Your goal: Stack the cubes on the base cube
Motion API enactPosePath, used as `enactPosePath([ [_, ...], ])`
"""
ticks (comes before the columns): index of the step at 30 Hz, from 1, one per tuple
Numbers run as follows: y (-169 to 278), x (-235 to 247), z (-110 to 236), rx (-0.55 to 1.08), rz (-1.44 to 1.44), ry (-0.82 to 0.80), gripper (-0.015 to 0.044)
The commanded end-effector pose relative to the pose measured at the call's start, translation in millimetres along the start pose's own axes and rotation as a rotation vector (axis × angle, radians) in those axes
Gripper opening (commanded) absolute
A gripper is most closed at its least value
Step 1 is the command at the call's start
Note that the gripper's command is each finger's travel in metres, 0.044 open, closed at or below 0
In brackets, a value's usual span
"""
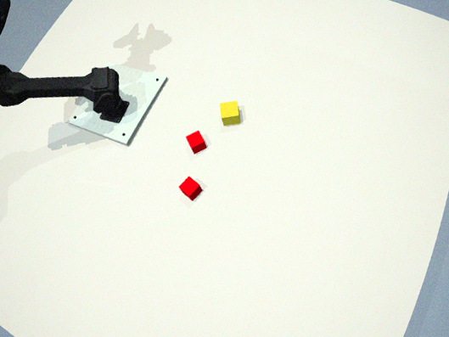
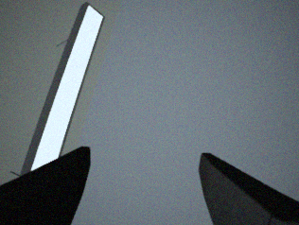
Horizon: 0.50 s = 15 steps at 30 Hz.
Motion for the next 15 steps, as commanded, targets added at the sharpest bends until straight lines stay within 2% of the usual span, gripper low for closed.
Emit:
enactPosePath([
  [1,-48.3,30.7,-1.5,-0.125,-0.249,-0.158,0.0265],
  [8,-121.1,71.7,13.4,-0.294,-0.616,-0.471,0.0265],
  [15,-189.6,102.8,50.1,-0.412,-0.938,-0.853,0.0265],
])
Point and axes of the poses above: the point midway between the two fingers, 35 mm back from their tips, its own z axis back along the fingers, its own x axis across the jaws, y = z × x, the point moved 10 cm from there along z, back along the fingers, and after that the axes turned 4 degrees about z, right-handed, at the moved point
